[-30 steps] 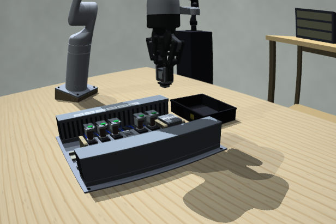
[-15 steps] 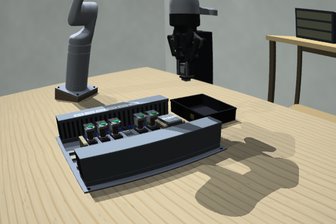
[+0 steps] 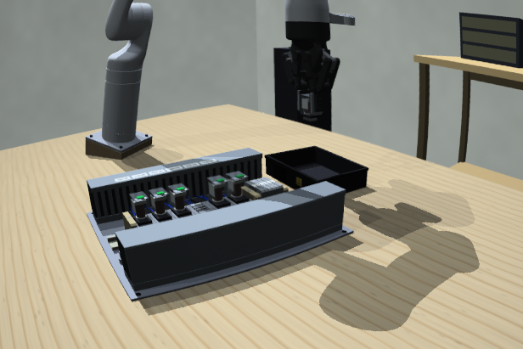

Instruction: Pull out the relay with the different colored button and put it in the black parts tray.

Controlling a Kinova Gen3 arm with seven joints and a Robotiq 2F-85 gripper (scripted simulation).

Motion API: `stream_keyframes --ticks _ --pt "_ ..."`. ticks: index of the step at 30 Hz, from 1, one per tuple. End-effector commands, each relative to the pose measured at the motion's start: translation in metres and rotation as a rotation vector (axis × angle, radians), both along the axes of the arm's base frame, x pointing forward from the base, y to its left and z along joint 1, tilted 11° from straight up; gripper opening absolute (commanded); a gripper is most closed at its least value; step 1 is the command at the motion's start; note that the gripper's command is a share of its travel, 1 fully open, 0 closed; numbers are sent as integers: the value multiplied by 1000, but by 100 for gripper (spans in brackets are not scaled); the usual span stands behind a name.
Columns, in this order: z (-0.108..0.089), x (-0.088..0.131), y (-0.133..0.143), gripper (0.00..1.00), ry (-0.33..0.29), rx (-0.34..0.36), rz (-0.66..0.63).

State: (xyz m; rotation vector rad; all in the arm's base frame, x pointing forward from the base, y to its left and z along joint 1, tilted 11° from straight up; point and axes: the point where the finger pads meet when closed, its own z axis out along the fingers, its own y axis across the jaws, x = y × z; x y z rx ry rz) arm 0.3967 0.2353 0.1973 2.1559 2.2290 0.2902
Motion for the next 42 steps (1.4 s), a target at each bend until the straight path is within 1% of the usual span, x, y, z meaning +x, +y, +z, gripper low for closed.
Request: stream_keyframes --ticks 1,12,42 --pt "0 -4 10 0 0 1 14" --pt "1 -6 17 0 0 1 14" --pt "1 -6 17 0 0 1 14"
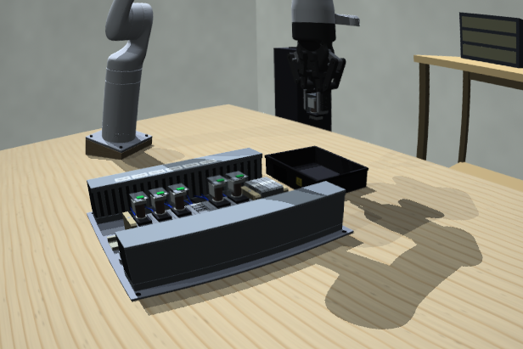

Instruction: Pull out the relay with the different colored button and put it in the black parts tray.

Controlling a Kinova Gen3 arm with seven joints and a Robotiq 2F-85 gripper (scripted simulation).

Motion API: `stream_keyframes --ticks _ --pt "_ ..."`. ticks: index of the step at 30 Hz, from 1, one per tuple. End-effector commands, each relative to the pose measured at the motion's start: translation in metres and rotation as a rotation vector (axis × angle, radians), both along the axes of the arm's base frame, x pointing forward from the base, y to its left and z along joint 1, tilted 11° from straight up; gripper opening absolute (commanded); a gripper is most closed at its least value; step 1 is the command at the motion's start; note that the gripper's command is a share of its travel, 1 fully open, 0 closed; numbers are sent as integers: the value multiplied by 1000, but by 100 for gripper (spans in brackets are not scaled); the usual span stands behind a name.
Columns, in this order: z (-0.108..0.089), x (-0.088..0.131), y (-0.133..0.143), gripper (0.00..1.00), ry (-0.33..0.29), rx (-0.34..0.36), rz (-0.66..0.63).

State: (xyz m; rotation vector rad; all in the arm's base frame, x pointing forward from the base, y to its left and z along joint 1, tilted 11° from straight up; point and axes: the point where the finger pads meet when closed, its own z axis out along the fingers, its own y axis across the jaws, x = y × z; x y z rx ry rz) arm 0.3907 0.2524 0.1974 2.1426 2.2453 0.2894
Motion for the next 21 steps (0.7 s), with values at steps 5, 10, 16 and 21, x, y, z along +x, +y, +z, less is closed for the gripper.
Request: stream_keyframes --ticks 5,10,16,21 --pt "1 0 0 0 -2 1 0" --pt "1 0 0 0 -2 1 0" --pt "0 0 0 0 -2 1 0" --pt "-2 1 1 0 -2 1 0"
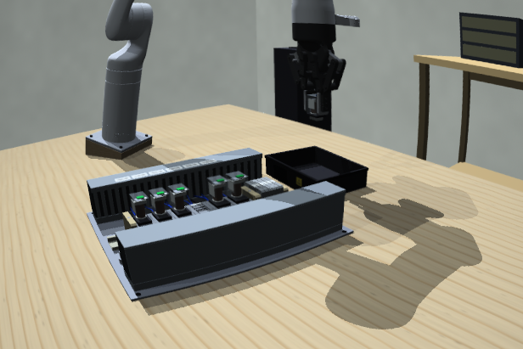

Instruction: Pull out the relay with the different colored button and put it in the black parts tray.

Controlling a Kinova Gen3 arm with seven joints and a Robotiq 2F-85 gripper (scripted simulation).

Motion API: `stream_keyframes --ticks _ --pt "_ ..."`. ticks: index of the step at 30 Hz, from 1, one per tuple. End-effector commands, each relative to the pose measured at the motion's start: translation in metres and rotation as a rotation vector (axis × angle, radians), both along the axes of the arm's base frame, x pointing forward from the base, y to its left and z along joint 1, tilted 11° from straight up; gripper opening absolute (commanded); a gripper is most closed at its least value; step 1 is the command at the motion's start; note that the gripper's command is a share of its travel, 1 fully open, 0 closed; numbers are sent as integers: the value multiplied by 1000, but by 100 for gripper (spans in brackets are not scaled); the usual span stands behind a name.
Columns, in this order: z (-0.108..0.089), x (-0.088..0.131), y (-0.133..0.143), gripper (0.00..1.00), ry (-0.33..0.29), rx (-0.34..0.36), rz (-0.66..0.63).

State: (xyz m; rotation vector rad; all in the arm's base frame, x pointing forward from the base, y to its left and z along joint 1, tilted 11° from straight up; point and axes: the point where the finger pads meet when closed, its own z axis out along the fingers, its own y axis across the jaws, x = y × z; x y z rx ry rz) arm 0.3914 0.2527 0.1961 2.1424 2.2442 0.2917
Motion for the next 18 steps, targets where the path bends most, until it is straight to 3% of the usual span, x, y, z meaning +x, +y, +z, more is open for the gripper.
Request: stream_keyframes --ticks 1,18 --pt "-1 0 0 0 0 0 0" --pt "-22 3 3 0 0 0 0"
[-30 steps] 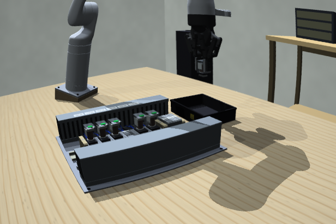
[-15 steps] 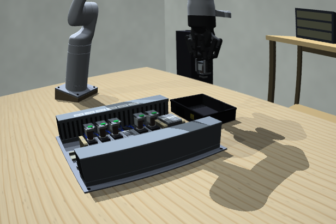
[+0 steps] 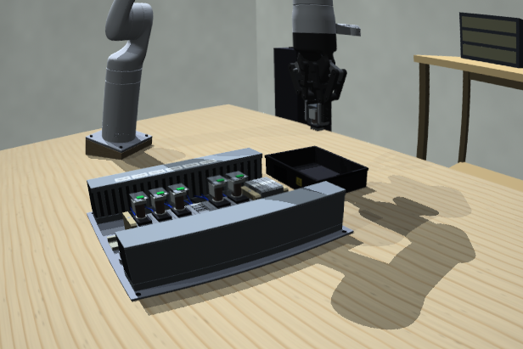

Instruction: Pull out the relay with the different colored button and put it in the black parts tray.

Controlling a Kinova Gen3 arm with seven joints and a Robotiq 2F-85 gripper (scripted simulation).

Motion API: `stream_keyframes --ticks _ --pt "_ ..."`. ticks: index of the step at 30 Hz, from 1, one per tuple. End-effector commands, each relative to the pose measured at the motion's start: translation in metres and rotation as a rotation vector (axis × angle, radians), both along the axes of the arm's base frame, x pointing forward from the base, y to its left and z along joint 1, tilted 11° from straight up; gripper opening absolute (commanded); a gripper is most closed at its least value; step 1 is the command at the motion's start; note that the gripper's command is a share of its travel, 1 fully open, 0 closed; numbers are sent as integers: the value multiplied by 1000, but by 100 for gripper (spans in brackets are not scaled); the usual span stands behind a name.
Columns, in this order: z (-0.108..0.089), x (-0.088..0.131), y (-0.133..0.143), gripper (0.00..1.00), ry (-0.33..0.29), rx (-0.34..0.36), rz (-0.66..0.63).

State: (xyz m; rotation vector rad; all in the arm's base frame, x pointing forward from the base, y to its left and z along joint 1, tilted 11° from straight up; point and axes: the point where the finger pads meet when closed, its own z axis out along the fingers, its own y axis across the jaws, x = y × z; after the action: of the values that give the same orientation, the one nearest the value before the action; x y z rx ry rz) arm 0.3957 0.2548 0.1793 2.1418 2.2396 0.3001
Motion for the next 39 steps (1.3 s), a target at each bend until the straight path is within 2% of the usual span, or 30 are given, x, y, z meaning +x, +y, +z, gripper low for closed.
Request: stream_keyframes --ticks 1,26,39 --pt "-7 -1 1 0 6 -2 2" --pt "-60 7 7 0 6 -2 2" --pt "-77 10 10 0 6 -2 2"
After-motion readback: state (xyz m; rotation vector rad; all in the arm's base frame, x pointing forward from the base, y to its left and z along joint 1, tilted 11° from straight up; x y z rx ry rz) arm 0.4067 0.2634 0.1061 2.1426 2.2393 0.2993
